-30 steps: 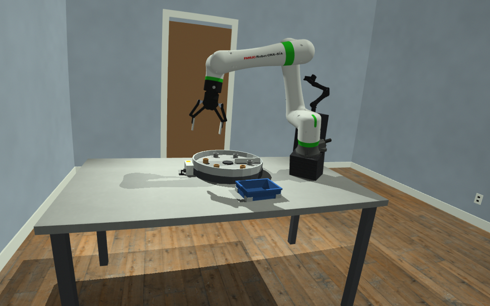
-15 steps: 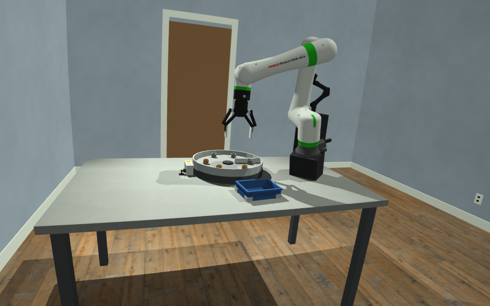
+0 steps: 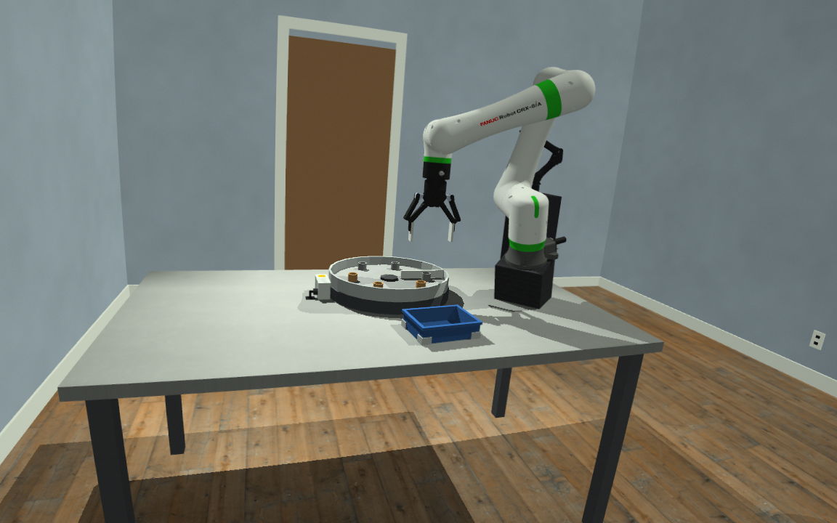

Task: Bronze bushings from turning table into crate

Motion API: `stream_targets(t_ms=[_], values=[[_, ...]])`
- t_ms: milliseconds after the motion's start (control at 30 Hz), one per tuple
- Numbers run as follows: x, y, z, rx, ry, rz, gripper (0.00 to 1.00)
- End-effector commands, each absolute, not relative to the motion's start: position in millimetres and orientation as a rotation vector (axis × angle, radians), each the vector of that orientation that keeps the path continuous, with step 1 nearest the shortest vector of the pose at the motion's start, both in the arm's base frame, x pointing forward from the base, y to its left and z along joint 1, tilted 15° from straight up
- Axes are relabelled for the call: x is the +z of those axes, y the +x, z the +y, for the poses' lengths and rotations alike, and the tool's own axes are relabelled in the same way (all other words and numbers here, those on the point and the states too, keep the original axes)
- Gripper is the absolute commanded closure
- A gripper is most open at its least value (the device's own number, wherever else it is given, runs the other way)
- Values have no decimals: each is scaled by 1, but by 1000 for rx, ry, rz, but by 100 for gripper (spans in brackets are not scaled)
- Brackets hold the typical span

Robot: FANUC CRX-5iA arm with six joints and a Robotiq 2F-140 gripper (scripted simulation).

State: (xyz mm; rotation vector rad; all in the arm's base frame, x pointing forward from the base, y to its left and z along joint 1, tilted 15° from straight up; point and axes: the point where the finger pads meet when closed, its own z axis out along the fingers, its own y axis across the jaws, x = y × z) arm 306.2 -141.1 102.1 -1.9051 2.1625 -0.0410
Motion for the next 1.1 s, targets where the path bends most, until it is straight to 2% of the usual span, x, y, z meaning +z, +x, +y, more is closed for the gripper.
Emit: stream_targets(t_ms=[0, 100, 133, 1067], values=[[102, 306, -141, -42, -1905, 2163, 0], [102, 306, -141, -42, -1905, 2163, 0], [102, 306, -141, -42, -1905, 2163, 93], [102, 306, -141, -42, -1905, 2163, 93]])
